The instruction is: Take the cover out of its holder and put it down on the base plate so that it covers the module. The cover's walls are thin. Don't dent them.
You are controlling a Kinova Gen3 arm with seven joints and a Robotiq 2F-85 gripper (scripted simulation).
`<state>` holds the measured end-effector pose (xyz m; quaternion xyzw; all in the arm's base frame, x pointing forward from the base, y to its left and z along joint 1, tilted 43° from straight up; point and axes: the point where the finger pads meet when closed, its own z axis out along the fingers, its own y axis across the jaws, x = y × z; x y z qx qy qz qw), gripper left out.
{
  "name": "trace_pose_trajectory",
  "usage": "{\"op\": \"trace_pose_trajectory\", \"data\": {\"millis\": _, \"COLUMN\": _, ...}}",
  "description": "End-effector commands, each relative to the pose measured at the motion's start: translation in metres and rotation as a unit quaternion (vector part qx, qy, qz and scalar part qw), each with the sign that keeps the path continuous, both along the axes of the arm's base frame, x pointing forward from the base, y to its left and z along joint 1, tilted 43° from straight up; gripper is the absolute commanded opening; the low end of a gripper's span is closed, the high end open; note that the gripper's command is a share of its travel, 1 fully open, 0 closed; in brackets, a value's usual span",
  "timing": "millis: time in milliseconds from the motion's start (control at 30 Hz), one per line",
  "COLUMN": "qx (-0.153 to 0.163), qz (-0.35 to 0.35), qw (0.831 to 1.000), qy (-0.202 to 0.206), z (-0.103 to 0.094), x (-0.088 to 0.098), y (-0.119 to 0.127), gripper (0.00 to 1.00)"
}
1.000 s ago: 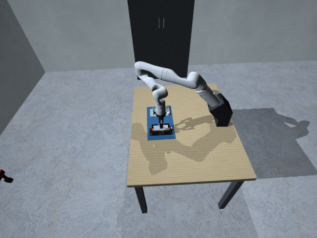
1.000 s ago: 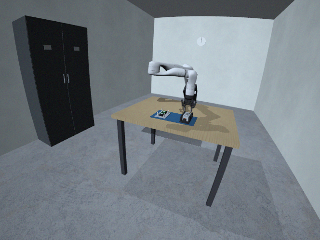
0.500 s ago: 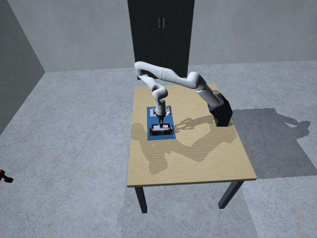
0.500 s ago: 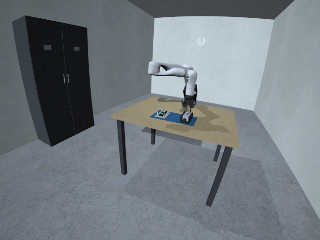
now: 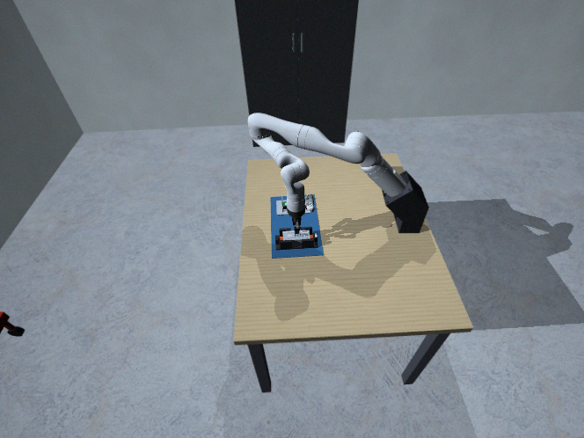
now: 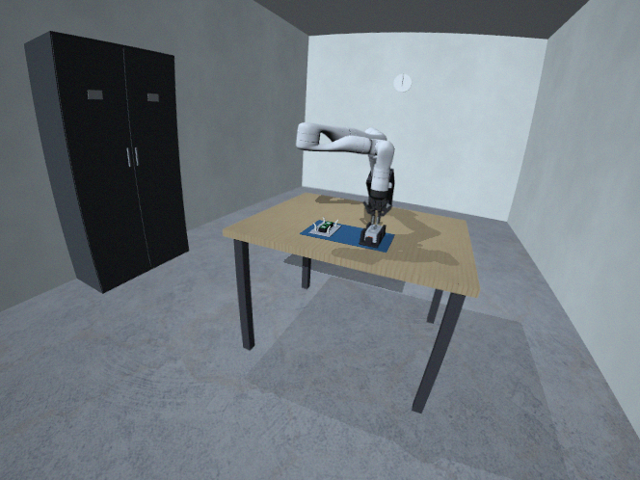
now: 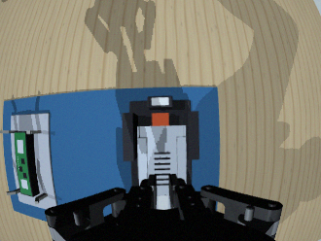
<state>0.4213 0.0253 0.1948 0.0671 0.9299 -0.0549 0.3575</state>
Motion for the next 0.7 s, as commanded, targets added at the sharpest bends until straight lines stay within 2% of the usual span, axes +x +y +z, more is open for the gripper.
{"op": "trace_pose_trajectory", "data": {"millis": 0, "qx": 0.000, "qz": 0.000, "qw": 1.000, "qy": 0.000, "z": 0.0004, "x": 0.0000, "y": 0.0001, "gripper": 0.00}}
{"op": "trace_pose_trajectory", "data": {"millis": 600, "qx": 0.000, "qz": 0.000, "qw": 1.000, "qy": 0.000, "z": 0.0004, "x": 0.0000, "y": 0.0001, "gripper": 0.00}}
{"op": "trace_pose_trajectory", "data": {"millis": 633, "qx": 0.000, "qz": 0.000, "qw": 1.000, "qy": 0.000, "z": 0.0004, "x": 0.0000, "y": 0.0001, "gripper": 1.00}}
{"op": "trace_pose_trajectory", "data": {"millis": 667, "qx": 0.000, "qz": 0.000, "qw": 1.000, "qy": 0.000, "z": 0.0004, "x": 0.0000, "y": 0.0001, "gripper": 1.00}}
